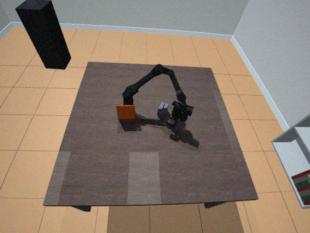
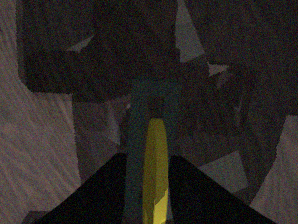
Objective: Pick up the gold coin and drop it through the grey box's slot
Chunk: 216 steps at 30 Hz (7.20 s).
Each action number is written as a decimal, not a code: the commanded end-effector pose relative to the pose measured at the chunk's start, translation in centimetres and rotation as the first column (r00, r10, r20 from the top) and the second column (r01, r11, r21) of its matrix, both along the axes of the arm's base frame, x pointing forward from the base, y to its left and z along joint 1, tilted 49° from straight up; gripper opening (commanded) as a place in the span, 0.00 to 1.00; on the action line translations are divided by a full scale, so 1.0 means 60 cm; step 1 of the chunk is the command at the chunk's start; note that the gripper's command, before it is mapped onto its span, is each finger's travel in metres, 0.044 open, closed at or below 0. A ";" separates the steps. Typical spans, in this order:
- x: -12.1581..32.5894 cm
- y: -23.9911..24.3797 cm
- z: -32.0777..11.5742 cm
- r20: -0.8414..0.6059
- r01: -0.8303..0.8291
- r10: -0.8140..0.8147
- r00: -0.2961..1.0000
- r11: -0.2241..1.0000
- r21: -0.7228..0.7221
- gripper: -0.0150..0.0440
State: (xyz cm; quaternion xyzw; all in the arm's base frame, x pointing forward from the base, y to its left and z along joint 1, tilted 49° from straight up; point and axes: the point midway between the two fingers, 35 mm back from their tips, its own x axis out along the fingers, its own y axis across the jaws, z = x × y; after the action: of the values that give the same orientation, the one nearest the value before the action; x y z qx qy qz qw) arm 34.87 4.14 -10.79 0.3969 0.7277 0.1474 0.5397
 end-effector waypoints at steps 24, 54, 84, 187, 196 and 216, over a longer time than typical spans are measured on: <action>0.008 -0.034 0.026 -0.006 0.006 -0.006 1.000 1.000 -0.003 0.25; 0.015 -0.117 0.103 -0.023 0.019 -0.019 1.000 1.000 -0.004 0.25; 0.011 -0.123 0.098 -0.609 0.545 -0.624 0.490 0.764 -0.345 0.25; -0.127 -0.022 0.228 -0.673 0.588 -0.731 0.112 0.595 -0.548 0.25; -0.127 -0.018 0.225 -0.673 0.588 -0.731 0.112 0.595 -0.548 0.25; -0.130 -0.003 0.213 -0.674 0.588 -0.731 0.107 0.593 -0.550 0.25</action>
State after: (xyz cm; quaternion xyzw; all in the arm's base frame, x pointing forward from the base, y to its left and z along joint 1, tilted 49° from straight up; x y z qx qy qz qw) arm 27.18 3.74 2.16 0.6521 0.6418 -0.3804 0.1346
